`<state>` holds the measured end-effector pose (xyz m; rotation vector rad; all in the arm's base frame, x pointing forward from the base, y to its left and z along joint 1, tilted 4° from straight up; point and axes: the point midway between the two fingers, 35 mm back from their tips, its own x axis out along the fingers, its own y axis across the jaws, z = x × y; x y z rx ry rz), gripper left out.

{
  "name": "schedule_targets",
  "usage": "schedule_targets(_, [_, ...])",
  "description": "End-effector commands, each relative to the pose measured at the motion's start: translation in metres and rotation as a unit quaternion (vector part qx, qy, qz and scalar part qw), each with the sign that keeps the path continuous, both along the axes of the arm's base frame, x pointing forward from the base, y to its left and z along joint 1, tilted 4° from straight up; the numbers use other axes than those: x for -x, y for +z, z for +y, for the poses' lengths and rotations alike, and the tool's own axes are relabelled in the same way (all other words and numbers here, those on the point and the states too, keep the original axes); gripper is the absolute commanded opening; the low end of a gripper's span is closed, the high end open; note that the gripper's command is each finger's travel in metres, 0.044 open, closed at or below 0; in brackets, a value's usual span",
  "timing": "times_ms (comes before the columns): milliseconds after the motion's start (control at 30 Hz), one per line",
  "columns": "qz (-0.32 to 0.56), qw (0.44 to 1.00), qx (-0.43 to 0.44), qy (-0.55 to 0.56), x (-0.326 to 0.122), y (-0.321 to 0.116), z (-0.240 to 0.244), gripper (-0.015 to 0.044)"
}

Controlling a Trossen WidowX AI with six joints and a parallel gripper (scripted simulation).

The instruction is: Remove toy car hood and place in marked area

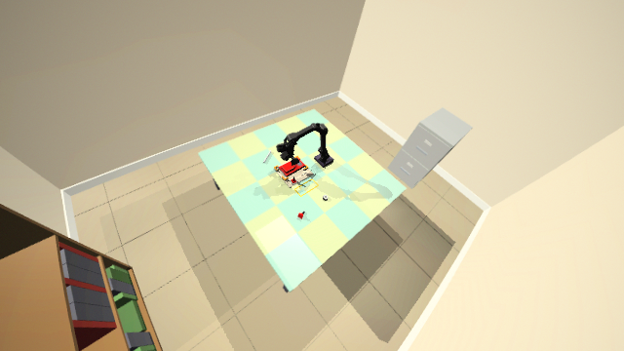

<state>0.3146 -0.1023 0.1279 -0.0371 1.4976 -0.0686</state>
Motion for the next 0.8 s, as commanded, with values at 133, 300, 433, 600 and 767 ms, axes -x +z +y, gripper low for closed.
schedule_targets(133, [0.002, 1.000, -0.003, 0.002, 0.000, -0.008, 0.001, 0.0440])
schedule_targets(300, [0.002, 1.000, -0.003, 0.002, 0.000, -0.011, 0.001, 0.0440])
schedule_targets(433, [0.002, 1.000, -0.003, 0.002, 0.000, -0.014, 0.001, 0.0440])
schedule_targets(600, [0.002, 1.000, -0.003, 0.002, -0.001, -0.017, 0.000, 0.0440])
schedule_targets(767, [0.002, 1.000, -0.003, 0.002, -0.001, -0.021, 0.000, 0.0440])
